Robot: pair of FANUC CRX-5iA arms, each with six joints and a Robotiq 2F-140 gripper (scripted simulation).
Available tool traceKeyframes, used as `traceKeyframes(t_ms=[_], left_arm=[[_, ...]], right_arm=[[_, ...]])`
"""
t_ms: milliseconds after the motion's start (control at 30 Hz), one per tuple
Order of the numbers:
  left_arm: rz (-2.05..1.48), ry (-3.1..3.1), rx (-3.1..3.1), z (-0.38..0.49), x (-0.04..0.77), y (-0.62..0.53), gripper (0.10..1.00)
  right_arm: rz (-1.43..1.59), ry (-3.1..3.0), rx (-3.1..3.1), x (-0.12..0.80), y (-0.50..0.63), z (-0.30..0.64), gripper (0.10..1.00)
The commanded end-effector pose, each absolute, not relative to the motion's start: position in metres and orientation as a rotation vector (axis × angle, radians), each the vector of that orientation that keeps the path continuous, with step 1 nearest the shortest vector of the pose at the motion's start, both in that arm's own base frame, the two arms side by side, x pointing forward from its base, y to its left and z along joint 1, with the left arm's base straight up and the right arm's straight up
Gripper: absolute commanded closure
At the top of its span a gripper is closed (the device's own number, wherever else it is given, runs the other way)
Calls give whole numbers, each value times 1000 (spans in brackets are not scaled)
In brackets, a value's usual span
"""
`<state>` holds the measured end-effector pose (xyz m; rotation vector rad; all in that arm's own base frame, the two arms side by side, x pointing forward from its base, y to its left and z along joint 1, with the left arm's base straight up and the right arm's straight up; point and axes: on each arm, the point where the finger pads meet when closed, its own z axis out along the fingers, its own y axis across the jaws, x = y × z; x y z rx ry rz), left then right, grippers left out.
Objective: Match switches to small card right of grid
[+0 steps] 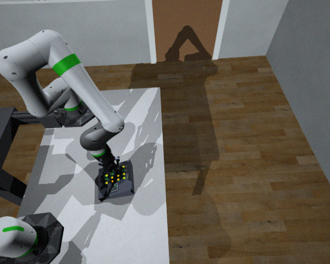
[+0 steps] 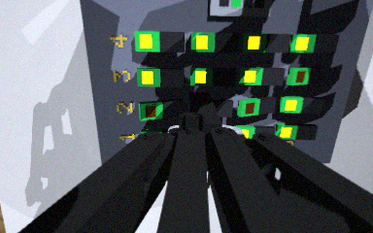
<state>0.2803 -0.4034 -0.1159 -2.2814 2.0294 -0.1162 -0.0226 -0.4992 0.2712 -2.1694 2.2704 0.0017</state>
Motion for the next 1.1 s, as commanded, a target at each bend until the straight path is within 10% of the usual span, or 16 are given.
traceKeyframes(t_ms=[0,1067], left_arm=[[-118,2029,-2282,-115,281,-404,999],[-118,2029,-2282,-87,277,-404,999]], right_arm=[[0,2271,-2170,-23,-499,272,98],[0,2271,-2170,-23,-499,272,98]])
